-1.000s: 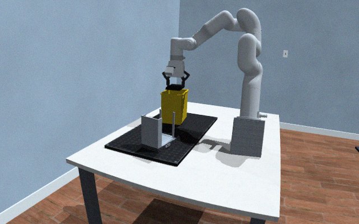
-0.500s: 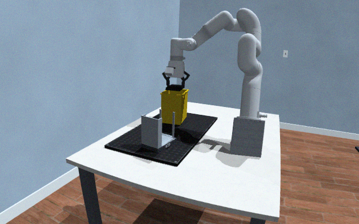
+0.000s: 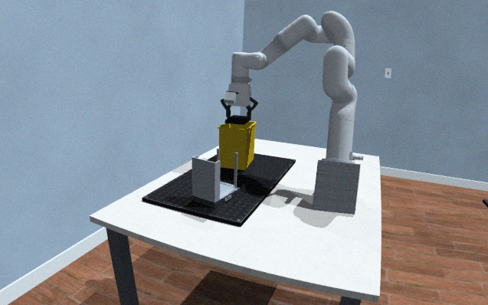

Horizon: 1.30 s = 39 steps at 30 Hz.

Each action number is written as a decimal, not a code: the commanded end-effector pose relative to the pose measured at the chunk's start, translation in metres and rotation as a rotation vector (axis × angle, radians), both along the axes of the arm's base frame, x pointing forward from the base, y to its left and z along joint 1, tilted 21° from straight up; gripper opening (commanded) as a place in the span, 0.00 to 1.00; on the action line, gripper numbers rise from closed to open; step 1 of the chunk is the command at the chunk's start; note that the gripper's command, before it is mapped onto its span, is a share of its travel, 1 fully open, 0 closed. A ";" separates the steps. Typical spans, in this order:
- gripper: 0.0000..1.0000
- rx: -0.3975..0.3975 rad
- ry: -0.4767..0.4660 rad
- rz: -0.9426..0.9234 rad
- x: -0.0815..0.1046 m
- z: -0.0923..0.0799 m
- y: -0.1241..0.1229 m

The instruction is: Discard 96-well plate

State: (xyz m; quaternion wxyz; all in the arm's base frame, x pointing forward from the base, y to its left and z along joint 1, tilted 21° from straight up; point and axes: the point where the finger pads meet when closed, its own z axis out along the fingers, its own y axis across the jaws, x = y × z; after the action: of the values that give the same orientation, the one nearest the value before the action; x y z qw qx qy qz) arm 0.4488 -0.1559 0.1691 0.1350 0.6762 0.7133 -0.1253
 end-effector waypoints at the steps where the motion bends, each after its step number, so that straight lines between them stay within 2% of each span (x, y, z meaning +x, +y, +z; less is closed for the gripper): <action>1: 0.00 -0.001 -0.004 0.002 0.001 0.001 0.000; 16: 0.00 -0.001 -0.004 0.002 0.001 -0.001 0.000; 17: 1.00 -0.001 -0.004 0.002 0.002 -0.001 -0.001; 39: 1.00 -0.001 -0.004 0.002 0.002 -0.001 -0.001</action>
State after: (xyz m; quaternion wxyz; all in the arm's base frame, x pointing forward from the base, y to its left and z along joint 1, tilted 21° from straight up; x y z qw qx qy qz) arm 0.4489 -0.1571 0.1660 0.1351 0.6762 0.7133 -0.1253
